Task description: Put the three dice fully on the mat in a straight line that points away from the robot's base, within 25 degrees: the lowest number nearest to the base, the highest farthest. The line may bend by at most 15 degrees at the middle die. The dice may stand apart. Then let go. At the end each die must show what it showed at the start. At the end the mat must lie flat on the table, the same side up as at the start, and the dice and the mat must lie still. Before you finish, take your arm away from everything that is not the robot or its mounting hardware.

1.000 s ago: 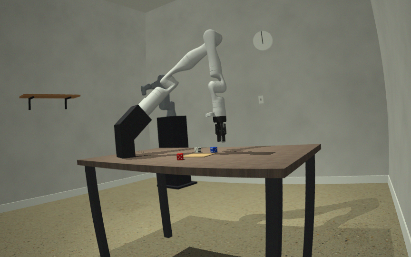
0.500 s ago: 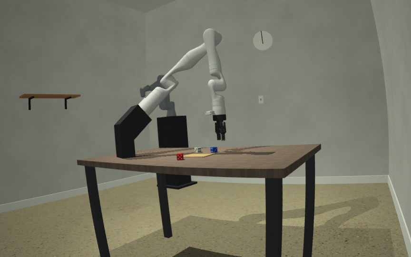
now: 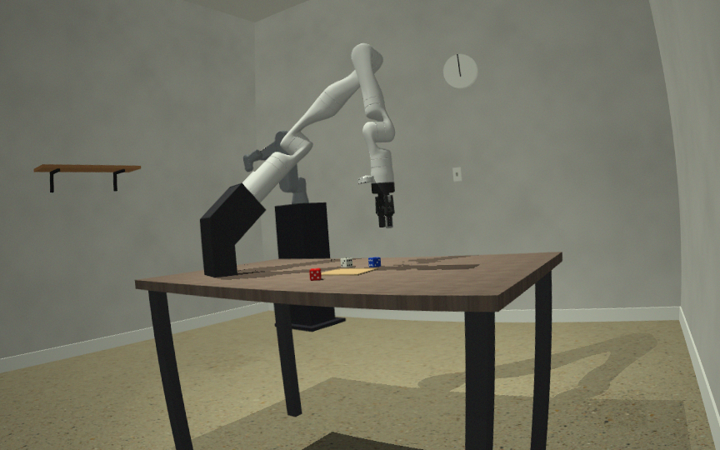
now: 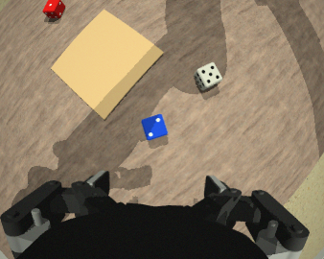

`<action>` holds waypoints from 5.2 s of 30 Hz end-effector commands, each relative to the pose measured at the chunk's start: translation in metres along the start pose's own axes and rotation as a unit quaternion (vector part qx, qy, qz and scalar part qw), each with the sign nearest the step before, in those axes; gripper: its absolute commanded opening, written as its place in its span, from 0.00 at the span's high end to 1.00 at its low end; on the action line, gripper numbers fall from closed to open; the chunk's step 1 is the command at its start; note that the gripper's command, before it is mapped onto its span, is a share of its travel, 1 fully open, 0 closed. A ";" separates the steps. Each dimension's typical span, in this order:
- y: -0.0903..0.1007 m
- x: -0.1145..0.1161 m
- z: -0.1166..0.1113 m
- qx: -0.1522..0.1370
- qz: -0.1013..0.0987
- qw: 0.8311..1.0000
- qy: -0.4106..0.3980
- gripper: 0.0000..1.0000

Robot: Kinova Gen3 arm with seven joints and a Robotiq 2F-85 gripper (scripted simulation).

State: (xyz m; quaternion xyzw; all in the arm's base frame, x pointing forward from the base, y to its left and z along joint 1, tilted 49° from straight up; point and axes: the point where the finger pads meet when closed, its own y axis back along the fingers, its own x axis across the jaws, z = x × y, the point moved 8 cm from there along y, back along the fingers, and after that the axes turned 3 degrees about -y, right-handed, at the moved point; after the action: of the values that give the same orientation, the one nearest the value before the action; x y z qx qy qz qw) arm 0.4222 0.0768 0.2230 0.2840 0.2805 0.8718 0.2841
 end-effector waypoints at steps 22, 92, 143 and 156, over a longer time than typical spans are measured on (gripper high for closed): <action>0.032 -0.003 0.001 0.000 -0.011 1.000 0.001 0.00; 0.017 -0.215 -0.260 0.010 -0.001 0.993 0.119 0.00; -0.014 -0.222 -0.253 0.010 -0.012 0.776 0.630 0.54; -0.014 -0.222 -0.253 0.010 -0.012 0.776 0.630 0.54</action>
State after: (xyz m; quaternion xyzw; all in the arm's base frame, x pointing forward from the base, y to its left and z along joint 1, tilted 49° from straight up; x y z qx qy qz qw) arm 0.4096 -0.1395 -0.0328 -0.3250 0.4051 0.8531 0.0494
